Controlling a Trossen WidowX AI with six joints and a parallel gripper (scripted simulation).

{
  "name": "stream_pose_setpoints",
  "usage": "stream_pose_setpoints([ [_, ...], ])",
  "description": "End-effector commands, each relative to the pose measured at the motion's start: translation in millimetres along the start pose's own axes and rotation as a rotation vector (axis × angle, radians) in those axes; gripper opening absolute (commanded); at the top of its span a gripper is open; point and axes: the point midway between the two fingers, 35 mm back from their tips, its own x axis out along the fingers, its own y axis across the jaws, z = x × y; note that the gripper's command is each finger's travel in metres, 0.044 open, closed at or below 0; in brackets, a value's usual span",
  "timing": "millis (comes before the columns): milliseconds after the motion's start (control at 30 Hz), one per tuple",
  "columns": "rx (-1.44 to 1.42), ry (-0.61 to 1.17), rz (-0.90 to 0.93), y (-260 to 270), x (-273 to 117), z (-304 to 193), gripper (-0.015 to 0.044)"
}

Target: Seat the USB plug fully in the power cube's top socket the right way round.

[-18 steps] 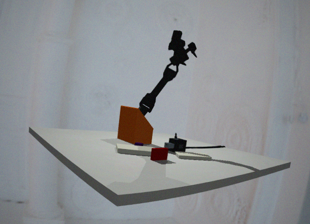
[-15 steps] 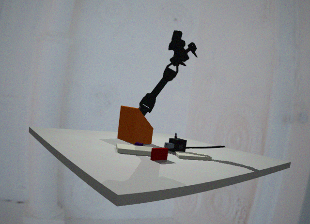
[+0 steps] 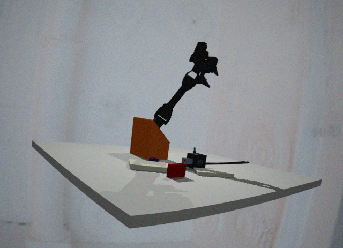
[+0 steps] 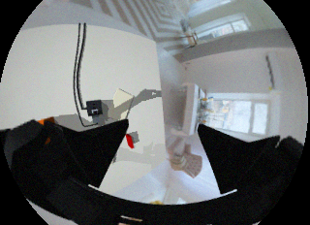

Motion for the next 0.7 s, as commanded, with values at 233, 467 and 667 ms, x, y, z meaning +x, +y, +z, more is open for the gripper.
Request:
stream_pose_setpoints([
  [233, 0.991, 0.157, 0.201, 56, 87, -31, 0.0440],
  [467, 1.327, 0.264, 0.235, 81, 113, -38, 0.0440],
  [667, 1.597, 0.377, 0.245, 105, 133, -45, 0.0440],
])
